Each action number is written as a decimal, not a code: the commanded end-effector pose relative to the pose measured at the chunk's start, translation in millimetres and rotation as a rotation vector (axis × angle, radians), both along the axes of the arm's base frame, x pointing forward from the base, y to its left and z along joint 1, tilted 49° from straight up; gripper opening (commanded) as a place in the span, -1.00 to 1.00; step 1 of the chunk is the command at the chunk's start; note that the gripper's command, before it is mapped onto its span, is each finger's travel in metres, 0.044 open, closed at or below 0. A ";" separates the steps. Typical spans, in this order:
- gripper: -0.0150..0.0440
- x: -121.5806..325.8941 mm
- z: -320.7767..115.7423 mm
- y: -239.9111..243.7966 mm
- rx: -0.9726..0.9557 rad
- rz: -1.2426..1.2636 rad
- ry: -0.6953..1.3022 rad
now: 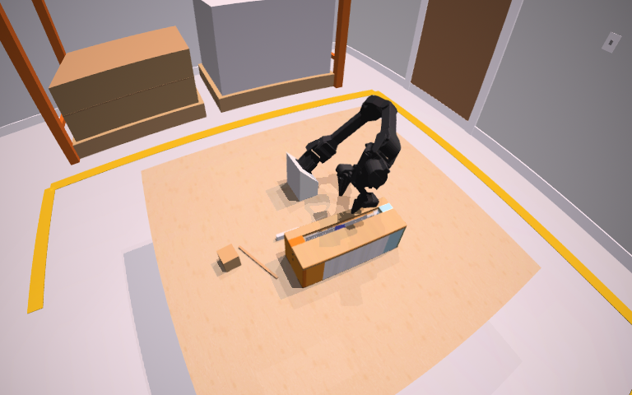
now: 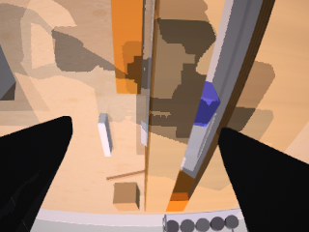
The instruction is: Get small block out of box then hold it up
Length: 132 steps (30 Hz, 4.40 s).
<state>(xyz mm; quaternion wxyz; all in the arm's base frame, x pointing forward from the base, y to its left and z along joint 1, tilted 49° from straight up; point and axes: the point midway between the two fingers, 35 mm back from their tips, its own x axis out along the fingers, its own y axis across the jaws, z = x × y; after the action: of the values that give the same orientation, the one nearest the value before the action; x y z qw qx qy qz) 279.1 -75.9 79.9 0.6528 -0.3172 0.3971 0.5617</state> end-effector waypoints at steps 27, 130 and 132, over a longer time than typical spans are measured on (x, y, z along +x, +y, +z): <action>0.86 3.7 -23.4 23.6 -0.014 0.044 -0.023; 0.86 -9.3 -162.6 -50.9 -0.023 0.052 -0.026; 0.86 -9.4 -163.0 -51.3 -0.024 0.052 -0.026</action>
<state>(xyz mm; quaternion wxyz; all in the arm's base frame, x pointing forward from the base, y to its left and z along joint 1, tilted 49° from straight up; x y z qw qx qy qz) 265.5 -126.2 -81.1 0.6403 -0.3348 0.3939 0.5681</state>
